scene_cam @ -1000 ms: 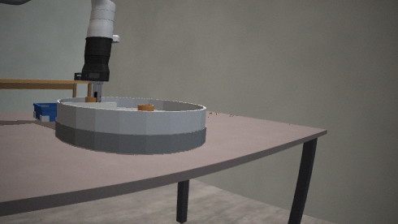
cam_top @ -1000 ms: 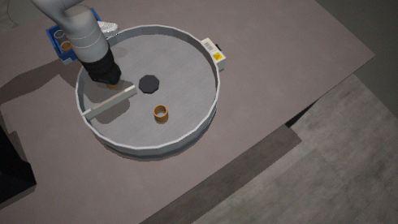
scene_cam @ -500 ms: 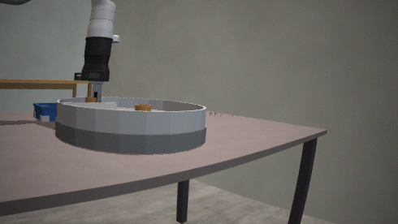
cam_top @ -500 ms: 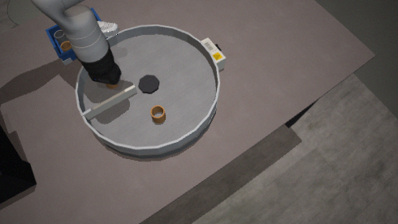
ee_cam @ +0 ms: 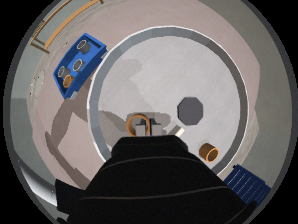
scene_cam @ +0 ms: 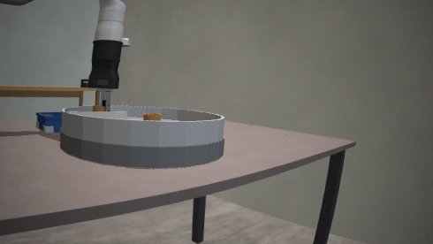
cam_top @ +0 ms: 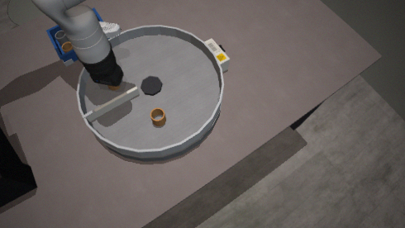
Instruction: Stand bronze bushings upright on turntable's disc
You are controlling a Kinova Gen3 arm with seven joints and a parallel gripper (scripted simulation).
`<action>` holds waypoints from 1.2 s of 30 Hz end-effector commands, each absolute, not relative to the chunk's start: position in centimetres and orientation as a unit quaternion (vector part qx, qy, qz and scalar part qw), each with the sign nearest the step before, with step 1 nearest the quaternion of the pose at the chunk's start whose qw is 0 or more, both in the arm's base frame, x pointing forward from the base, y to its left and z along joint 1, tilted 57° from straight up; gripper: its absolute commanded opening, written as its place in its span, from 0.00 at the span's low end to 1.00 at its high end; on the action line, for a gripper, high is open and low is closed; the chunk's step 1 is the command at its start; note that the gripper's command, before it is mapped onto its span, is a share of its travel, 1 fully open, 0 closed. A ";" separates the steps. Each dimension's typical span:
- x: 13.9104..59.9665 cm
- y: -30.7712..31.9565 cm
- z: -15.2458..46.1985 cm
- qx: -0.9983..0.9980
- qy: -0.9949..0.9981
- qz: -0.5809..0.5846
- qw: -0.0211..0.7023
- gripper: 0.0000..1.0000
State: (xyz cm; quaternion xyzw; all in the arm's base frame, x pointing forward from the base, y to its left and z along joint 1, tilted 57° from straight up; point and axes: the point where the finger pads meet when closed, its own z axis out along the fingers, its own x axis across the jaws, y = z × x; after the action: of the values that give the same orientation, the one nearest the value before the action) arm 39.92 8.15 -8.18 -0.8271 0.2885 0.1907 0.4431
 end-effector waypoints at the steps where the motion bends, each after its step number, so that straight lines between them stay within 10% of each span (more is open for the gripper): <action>1: 39.9 8.1 -8.2 -0.827 0.289 0.188 0.444 0.00; 36: 39.9 8.5 -8.5 -0.827 0.289 0.188 0.444 0.00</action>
State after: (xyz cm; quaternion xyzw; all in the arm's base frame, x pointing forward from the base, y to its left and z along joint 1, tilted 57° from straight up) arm 39.85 8.50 -8.50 -0.8275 0.2876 0.1908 0.4429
